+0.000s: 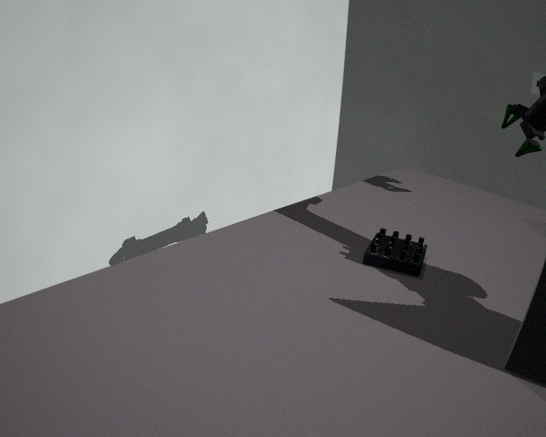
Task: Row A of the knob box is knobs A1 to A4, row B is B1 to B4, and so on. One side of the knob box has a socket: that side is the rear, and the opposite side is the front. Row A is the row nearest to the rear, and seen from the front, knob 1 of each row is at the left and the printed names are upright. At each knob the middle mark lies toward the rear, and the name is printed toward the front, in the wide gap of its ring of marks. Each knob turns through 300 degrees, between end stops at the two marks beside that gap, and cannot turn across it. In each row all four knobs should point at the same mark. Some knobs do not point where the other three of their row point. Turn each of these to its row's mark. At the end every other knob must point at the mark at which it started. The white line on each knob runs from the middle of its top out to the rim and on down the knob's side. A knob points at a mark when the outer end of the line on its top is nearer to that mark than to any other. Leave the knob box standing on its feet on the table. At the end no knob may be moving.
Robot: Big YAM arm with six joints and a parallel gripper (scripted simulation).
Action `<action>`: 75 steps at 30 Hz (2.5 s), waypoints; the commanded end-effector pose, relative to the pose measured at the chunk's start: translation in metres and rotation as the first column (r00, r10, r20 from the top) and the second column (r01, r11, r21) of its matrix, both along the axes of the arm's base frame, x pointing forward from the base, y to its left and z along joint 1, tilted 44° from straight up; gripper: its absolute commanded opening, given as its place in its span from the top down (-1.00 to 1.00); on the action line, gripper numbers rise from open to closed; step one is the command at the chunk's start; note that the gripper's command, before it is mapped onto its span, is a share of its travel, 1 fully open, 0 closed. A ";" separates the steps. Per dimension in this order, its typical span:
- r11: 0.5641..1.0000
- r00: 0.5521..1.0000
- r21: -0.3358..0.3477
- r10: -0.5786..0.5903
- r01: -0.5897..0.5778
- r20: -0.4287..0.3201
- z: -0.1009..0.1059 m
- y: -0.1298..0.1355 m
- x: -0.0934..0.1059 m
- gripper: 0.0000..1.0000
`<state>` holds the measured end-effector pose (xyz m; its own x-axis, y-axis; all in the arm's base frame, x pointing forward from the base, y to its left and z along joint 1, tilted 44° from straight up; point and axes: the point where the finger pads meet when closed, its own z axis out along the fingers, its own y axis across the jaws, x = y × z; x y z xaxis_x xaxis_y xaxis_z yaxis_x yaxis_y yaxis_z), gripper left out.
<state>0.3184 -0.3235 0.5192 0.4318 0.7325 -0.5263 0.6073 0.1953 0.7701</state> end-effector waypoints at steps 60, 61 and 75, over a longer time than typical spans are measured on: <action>0.211 0.446 -0.392 0.456 -0.895 -0.771 -0.197 0.327 0.219 -1.00; 0.214 0.432 -0.376 0.442 -0.902 -0.786 -0.201 0.326 0.220 -1.00; 0.251 -0.034 0.077 0.173 -0.965 -0.984 -0.365 0.310 0.160 -1.00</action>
<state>0.4862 -0.0239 0.1763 -0.8171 -0.1901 -0.5442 0.0689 0.9051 -0.4196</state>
